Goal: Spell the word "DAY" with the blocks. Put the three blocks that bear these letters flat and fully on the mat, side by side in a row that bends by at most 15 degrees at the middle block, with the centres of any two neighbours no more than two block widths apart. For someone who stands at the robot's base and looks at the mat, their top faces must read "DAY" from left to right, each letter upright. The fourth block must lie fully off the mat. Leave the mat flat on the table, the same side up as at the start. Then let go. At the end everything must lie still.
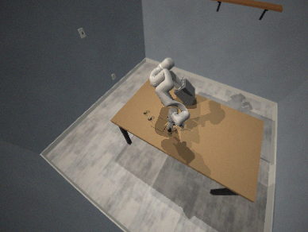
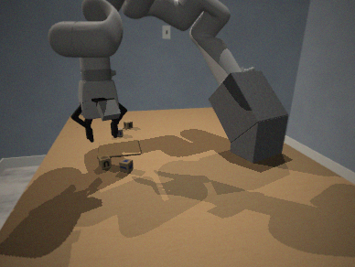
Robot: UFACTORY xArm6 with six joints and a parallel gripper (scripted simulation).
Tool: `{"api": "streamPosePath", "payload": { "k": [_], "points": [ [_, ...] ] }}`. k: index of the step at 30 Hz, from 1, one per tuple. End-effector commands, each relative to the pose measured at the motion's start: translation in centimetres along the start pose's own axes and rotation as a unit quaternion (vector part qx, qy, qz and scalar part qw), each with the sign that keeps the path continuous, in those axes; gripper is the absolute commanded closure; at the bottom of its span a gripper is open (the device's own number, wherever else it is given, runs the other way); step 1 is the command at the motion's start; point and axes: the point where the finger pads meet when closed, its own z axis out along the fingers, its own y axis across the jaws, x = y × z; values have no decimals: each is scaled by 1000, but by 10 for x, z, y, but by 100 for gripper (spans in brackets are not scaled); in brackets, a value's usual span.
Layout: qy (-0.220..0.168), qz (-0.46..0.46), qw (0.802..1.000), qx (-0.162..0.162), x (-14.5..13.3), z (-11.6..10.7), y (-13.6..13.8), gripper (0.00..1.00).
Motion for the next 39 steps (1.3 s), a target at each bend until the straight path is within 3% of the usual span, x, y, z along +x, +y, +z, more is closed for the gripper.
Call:
{"api": "streamPosePath", "payload": {
  "k": [1, 24, 39],
  "points": [
    [0, 0, 1000, -1, 0, -1, 1, 31],
    [0, 1, 1000, -1, 0, 2, 1, 31],
    [0, 1, 1000, -1, 0, 21, 2, 31]
  ]
}}
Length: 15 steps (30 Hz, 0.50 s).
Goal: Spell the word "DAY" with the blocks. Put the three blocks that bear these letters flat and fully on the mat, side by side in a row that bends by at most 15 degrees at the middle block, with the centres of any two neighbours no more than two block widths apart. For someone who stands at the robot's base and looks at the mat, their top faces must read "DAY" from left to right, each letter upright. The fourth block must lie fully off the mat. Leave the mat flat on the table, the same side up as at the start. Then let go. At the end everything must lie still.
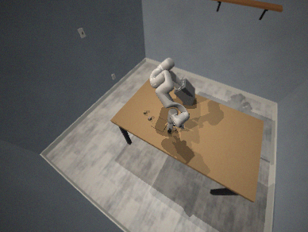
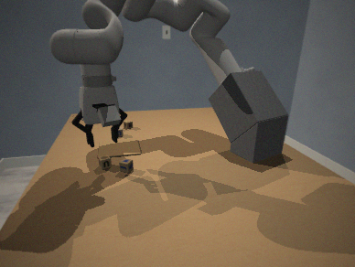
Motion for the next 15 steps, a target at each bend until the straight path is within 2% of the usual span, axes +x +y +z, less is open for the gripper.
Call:
{"api": "streamPosePath", "payload": {
  "k": [1, 15],
  "points": [
    [0, 0, 1000, -2, 0, 6, 1, 31],
    [0, 0, 1000, -2, 0, 25, 2, 31]
  ]
}}
